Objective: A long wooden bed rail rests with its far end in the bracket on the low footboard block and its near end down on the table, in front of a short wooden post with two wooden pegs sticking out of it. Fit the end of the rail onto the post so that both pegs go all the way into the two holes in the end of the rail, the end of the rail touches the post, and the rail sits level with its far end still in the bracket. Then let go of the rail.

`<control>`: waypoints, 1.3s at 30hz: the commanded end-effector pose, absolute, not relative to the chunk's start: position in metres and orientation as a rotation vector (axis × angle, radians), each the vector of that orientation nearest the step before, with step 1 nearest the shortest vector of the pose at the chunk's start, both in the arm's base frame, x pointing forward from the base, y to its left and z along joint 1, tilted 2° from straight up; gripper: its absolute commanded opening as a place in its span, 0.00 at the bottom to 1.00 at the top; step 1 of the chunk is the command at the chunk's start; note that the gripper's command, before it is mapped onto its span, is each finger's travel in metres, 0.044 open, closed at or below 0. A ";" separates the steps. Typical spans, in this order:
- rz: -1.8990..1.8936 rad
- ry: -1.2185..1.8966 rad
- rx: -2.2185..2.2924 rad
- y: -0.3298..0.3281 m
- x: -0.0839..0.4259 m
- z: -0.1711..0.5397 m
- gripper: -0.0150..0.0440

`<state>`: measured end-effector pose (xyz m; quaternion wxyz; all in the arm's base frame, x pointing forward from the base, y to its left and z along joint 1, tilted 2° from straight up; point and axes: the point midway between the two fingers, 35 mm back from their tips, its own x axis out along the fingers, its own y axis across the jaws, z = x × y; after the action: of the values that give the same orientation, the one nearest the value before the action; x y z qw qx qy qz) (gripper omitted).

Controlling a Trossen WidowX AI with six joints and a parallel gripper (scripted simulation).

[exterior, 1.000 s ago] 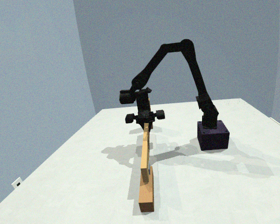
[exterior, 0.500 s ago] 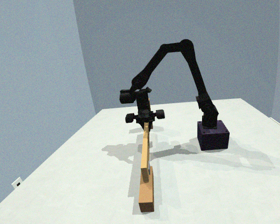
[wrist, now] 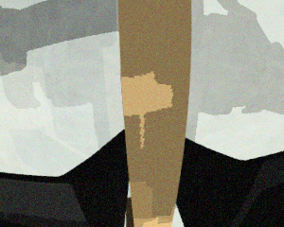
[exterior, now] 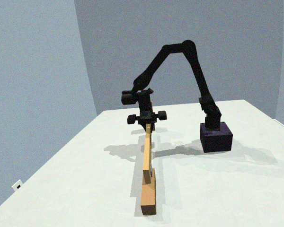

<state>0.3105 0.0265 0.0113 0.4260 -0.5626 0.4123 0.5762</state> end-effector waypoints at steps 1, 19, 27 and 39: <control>1.440 1.021 -1.405 0.026 0.313 0.013 0.25; 1.440 1.021 -1.406 0.021 0.315 0.010 0.25; 1.439 1.021 -1.406 0.019 0.315 0.011 0.25; 1.439 1.021 -1.406 0.015 0.316 0.012 0.25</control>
<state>0.3140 0.0169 0.0100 0.4268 -0.5622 0.4104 0.5774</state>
